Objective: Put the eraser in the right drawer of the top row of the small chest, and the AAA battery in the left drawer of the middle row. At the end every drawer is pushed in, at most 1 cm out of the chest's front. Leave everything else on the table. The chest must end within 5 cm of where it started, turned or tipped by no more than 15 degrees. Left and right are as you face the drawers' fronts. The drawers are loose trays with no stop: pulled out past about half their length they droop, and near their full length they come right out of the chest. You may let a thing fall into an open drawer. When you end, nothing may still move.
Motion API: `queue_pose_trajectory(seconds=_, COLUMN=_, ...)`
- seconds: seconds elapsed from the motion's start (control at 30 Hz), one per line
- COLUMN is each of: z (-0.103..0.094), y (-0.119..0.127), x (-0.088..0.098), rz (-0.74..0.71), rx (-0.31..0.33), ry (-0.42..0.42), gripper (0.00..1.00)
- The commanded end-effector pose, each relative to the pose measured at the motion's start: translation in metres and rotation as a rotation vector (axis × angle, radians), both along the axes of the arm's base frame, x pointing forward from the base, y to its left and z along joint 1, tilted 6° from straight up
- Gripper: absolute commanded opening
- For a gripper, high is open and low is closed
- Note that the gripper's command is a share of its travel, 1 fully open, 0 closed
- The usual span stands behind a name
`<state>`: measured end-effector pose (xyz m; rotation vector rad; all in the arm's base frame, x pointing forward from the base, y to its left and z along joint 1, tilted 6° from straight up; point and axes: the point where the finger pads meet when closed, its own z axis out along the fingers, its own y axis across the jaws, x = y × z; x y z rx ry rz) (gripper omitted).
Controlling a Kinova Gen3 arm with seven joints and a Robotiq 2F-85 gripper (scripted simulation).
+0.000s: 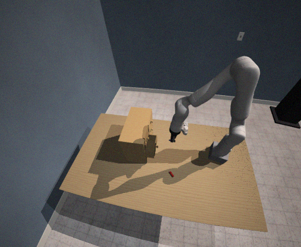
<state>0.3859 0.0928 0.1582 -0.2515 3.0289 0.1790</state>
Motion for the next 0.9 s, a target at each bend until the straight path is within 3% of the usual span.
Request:
queue_pose_trajectory(seconds=0.0, z=0.0017, y=-0.001, x=-0.0017, rz=-0.002, rx=0.001, ry=-0.017, gripper=0.05)
queue_pose_trajectory(seconds=0.87, z=0.0007, y=-0.0015, x=-0.0042, rz=-0.025, rx=0.035, ry=-0.218, gripper=0.05)
